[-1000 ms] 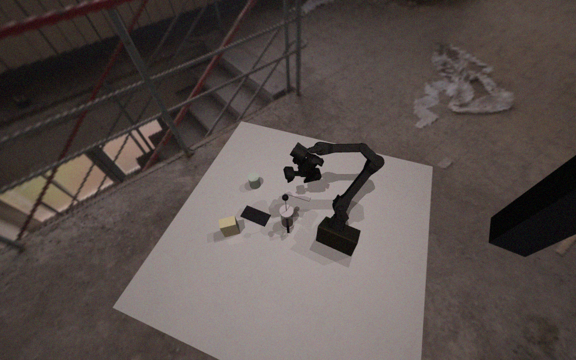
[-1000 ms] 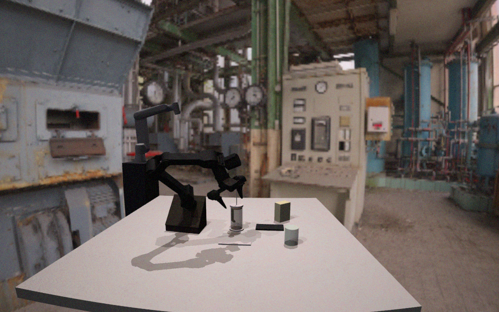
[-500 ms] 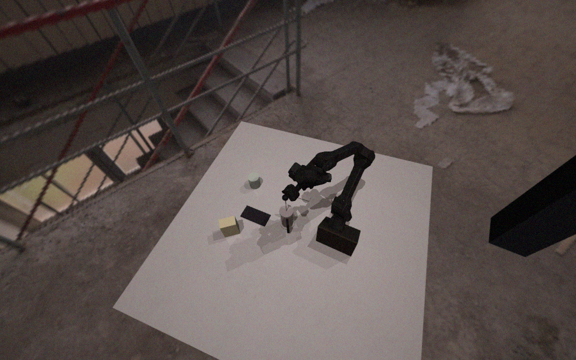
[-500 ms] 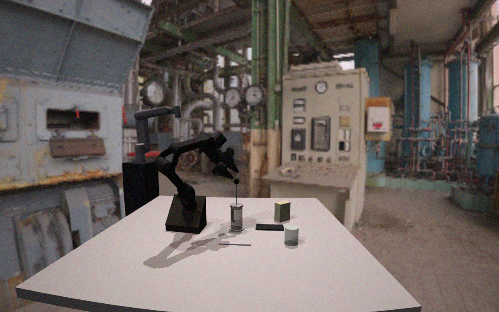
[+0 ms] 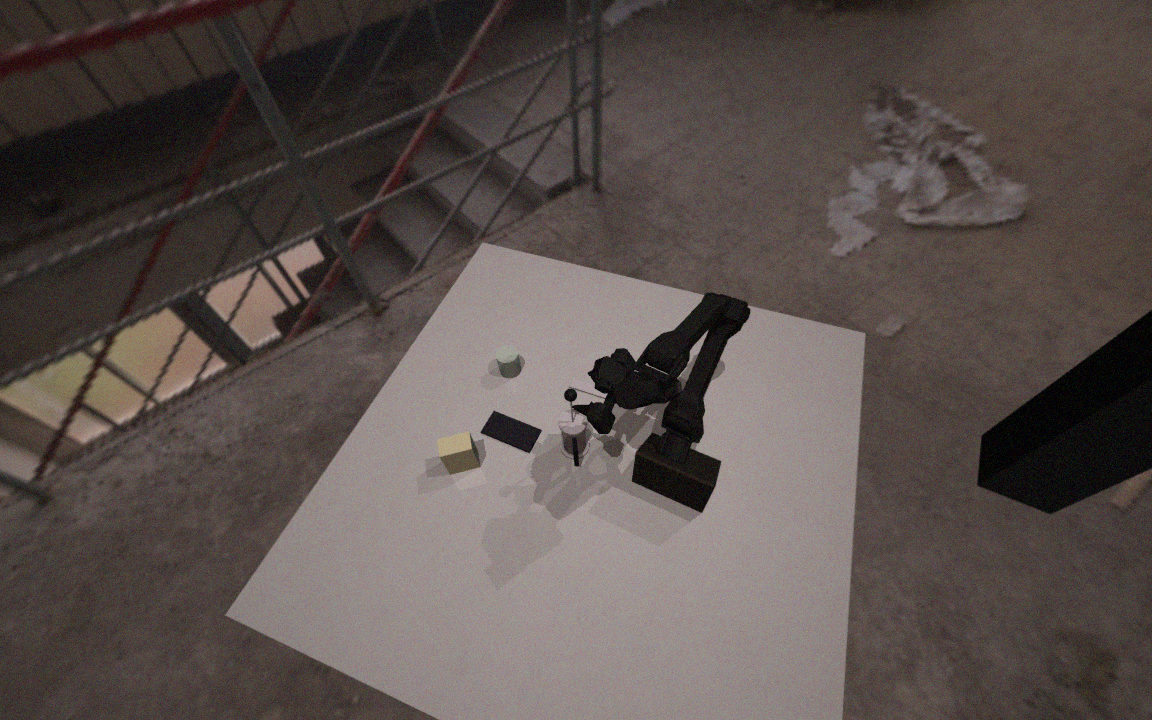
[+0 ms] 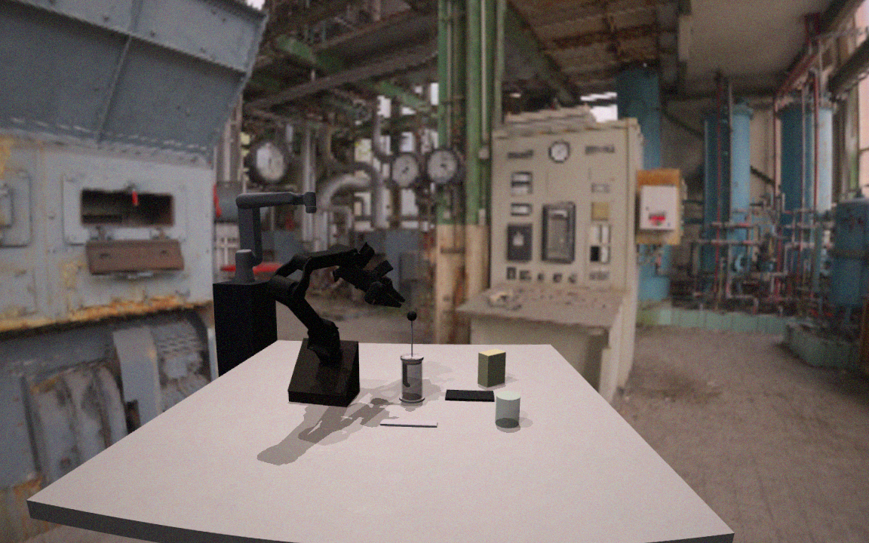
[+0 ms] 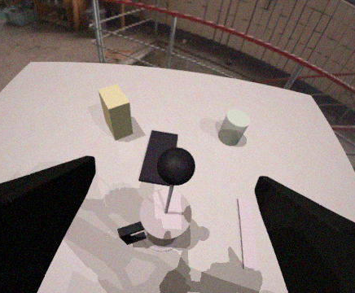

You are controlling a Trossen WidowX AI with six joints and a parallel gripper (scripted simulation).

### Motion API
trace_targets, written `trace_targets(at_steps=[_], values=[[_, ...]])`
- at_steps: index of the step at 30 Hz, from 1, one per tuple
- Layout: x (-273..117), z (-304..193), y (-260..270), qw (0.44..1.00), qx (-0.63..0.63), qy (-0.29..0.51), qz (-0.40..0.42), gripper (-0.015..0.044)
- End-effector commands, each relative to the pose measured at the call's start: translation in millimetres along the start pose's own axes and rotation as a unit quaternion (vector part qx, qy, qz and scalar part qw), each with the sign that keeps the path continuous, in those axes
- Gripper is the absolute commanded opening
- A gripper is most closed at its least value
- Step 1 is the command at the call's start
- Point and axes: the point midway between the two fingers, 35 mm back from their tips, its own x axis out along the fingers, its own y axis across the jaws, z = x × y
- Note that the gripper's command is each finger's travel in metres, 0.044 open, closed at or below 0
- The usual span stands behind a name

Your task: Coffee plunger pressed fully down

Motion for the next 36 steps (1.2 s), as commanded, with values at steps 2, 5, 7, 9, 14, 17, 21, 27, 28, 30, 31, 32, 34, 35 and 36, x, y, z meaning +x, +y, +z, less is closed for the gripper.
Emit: trace_targets(at_steps=[2, 5, 7, 9, 14, 17, 21, 27, 28, 30, 31, 32, 34, 35, 36], values=[[7, -14, -1, 1.000, -0.003, -0.003, -0.002, 0.0440], [9, -14, -1, 1.000, -0.003, -0.003, -0.001, 0.0440], [11, -14, 0, 1.000, -0.002, -0.002, -0.001, 0.0440], [14, -14, 0, 1.000, -0.002, -0.001, 0.000, 0.0440], [22, -15, 1, 1.000, -0.002, 0.000, 0.001, 0.0440], [27, -15, 1, 1.000, -0.002, 0.000, 0.001, 0.0440], [33, -14, 1, 1.000, -0.002, 0.000, 0.001, 0.0440], [42, -14, 0, 1.000, -0.002, -0.002, 0.000, 0.0440], [44, -14, -1, 1.000, -0.002, -0.003, -0.001, 0.0440], [47, -14, -2, 1.000, -0.002, -0.004, -0.002, 0.0440], [47, -13, -2, 1.000, -0.002, -0.004, -0.002, 0.0440], [48, -13, -2, 1.000, -0.002, -0.004, -0.002, 0.0440], [48, -13, -2, 1.000, -0.002, -0.004, -0.002, 0.0387], [48, -13, -2, 1.000, -0.002, -0.004, -0.002, 0.0361], [48, -13, -2, 1.000, -0.002, -0.004, -0.002, 0.0335]])
